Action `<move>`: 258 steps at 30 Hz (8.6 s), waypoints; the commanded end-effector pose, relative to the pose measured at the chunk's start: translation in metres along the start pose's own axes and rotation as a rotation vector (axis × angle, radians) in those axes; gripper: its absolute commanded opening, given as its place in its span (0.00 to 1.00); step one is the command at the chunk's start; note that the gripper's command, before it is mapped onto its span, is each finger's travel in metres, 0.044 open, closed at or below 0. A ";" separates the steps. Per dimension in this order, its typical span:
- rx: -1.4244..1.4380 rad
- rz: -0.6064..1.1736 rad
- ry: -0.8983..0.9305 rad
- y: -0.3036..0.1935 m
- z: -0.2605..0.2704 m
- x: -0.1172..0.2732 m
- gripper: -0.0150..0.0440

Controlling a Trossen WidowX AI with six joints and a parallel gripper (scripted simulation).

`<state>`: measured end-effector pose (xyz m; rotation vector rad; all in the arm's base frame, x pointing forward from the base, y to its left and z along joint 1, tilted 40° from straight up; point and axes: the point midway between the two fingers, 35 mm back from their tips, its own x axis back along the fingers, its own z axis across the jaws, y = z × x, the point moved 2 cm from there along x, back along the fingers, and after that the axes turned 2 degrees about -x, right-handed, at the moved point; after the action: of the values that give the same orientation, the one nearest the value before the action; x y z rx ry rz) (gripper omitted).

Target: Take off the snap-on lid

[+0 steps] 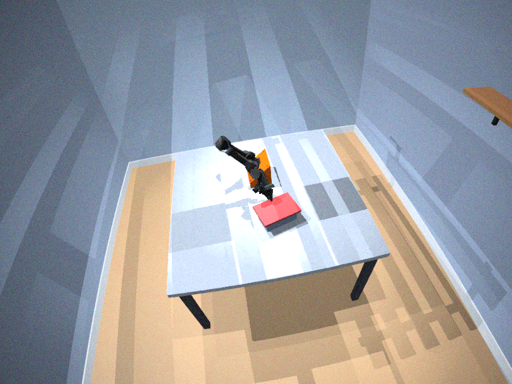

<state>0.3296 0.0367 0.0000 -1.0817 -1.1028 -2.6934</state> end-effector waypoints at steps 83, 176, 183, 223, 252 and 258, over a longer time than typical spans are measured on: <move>-0.001 0.000 0.000 -0.001 0.012 0.011 0.25; 0.001 0.001 -0.001 -0.001 0.019 0.008 0.25; 0.001 0.002 -0.001 -0.001 0.026 0.013 0.25; -0.001 0.003 0.001 -0.003 0.081 0.030 0.25; -0.002 0.003 0.002 -0.004 0.122 0.039 0.25; -0.003 0.003 0.002 -0.005 0.129 0.044 0.25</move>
<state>0.3688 0.1239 0.0806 -1.1090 -1.1088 -2.6772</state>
